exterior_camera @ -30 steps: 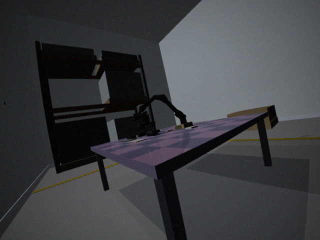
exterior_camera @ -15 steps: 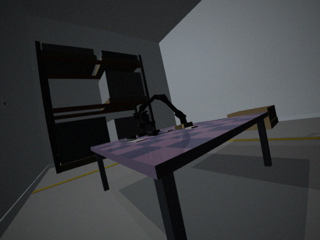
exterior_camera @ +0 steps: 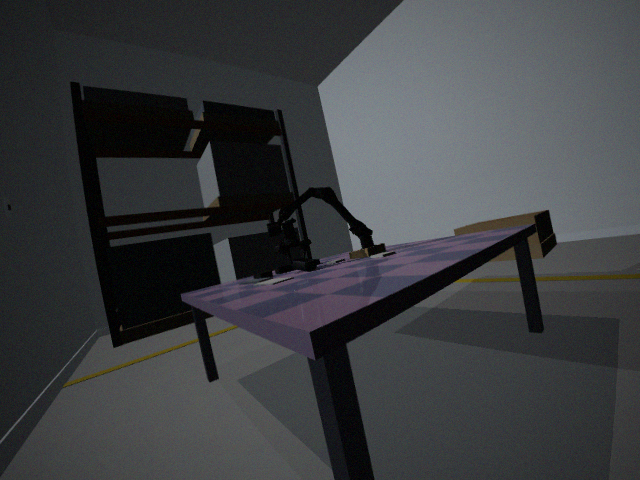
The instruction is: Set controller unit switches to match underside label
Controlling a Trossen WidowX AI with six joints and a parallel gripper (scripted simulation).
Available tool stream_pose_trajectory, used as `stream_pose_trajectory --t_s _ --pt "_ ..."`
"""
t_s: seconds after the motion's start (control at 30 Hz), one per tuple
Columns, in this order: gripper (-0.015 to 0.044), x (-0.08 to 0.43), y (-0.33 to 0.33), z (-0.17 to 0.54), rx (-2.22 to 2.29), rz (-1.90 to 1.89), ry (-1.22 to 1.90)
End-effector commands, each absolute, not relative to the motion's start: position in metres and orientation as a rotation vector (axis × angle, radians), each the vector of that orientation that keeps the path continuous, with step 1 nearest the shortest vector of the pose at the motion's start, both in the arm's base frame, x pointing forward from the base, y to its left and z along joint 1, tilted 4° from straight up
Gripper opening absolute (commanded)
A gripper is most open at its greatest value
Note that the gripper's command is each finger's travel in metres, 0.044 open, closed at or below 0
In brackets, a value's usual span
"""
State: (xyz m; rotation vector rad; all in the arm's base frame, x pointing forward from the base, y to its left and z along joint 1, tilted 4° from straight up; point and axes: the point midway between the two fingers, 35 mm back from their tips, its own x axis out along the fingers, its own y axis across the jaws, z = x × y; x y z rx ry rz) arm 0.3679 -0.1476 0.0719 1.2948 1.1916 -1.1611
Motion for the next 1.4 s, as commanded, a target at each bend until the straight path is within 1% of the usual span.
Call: stream_pose_trajectory --t_s 0.0,1.37 --pt "0.0335 0.368 -0.144 0.075 1.29 -1.167 1.186" --pt "0.0335 0.367 -0.121 0.1 1.229 -1.21 1.124"
